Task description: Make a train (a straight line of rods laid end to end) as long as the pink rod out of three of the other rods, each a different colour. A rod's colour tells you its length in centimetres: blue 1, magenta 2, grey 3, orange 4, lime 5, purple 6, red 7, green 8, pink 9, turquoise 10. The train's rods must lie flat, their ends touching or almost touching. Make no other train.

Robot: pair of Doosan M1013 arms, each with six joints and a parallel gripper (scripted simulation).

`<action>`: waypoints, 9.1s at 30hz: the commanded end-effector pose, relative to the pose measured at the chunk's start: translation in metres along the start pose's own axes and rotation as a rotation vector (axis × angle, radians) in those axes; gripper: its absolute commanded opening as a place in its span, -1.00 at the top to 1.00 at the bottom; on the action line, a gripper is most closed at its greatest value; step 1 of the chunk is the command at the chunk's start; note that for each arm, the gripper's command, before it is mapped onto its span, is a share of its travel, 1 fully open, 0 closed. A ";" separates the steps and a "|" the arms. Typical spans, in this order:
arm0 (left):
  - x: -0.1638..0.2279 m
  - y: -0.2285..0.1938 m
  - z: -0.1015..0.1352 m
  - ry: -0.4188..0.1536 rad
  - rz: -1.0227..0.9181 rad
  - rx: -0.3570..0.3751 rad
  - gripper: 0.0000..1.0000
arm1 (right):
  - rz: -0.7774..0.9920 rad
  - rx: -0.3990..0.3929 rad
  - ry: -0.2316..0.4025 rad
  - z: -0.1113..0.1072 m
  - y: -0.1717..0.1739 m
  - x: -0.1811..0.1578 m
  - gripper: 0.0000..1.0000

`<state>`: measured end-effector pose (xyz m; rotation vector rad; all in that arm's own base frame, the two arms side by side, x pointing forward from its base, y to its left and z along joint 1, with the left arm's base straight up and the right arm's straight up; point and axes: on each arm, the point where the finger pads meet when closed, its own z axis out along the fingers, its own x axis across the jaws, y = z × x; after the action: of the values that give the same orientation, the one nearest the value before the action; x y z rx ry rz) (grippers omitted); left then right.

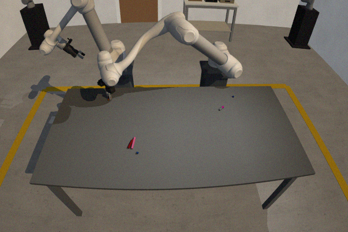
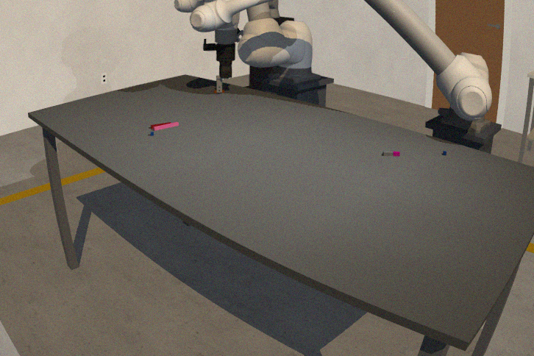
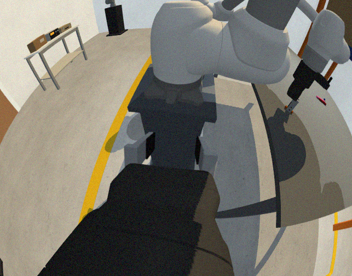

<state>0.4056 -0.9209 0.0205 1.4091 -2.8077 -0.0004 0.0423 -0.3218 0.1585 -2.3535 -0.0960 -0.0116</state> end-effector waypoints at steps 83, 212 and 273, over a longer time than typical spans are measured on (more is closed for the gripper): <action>-0.335 0.003 -0.121 0.000 0.071 0.002 0.52 | 0.000 -0.001 0.000 0.000 0.000 0.000 -1.00; -0.759 0.364 -0.013 -0.001 0.213 0.001 0.52 | 0.000 -0.001 0.000 0.000 0.000 0.000 -1.00; -0.759 0.364 -0.002 -0.001 0.213 0.001 0.52 | 0.000 -0.001 0.000 0.000 0.000 0.000 -1.00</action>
<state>0.5670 -0.0943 0.0220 1.1034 -2.9412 0.0002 0.0423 -0.3218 0.1585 -2.3535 -0.0960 -0.0116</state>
